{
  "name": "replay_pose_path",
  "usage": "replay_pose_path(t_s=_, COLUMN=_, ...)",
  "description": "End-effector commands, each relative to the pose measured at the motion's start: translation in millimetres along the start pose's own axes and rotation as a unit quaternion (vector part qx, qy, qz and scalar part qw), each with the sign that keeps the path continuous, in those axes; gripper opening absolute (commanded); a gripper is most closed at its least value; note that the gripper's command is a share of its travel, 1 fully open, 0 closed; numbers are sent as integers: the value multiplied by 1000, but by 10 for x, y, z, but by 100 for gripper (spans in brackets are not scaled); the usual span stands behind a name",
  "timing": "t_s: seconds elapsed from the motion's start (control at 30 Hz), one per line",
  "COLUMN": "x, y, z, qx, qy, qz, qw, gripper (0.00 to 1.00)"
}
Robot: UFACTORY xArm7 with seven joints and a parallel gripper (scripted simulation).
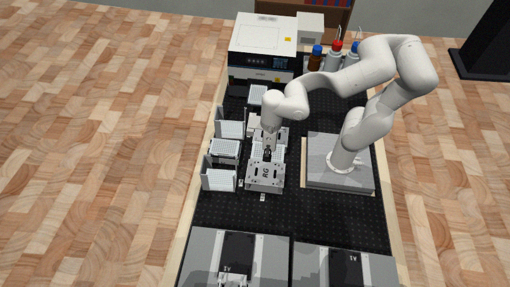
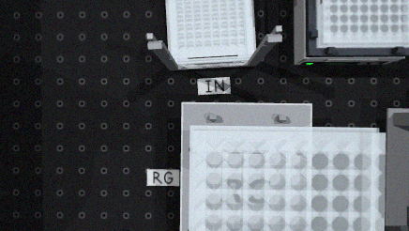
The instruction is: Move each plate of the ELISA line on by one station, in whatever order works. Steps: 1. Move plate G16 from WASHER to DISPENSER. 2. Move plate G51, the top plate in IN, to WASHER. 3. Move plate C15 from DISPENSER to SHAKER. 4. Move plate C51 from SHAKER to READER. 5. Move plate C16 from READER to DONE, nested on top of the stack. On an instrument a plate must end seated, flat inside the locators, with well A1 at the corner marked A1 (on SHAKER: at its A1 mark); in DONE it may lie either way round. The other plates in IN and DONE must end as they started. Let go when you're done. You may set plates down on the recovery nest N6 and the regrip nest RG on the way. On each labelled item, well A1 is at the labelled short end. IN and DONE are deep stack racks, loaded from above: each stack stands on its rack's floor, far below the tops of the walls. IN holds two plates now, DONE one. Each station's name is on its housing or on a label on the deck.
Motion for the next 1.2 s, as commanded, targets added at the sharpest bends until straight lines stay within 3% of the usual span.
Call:
replay_pose_path(t_s=0.0, x=-2, y=-12, z=33, qx=2, qy=0, qz=0, qw=1000, gripper=0)
replay_pose_path(t_s=1.17, x=-2, y=-14, z=447, qx=2, qy=0, qz=0, qw=1000, gripper=0)
Point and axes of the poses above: the point where the finger pads meet when closed, its own z axis out along the fingers, its own x axis across the jaws, y = z × x, the point moved 1 cm from there along -z, back along the fingers, and after that the axes turned 8 degrees about -z, right-handed, at the moved point
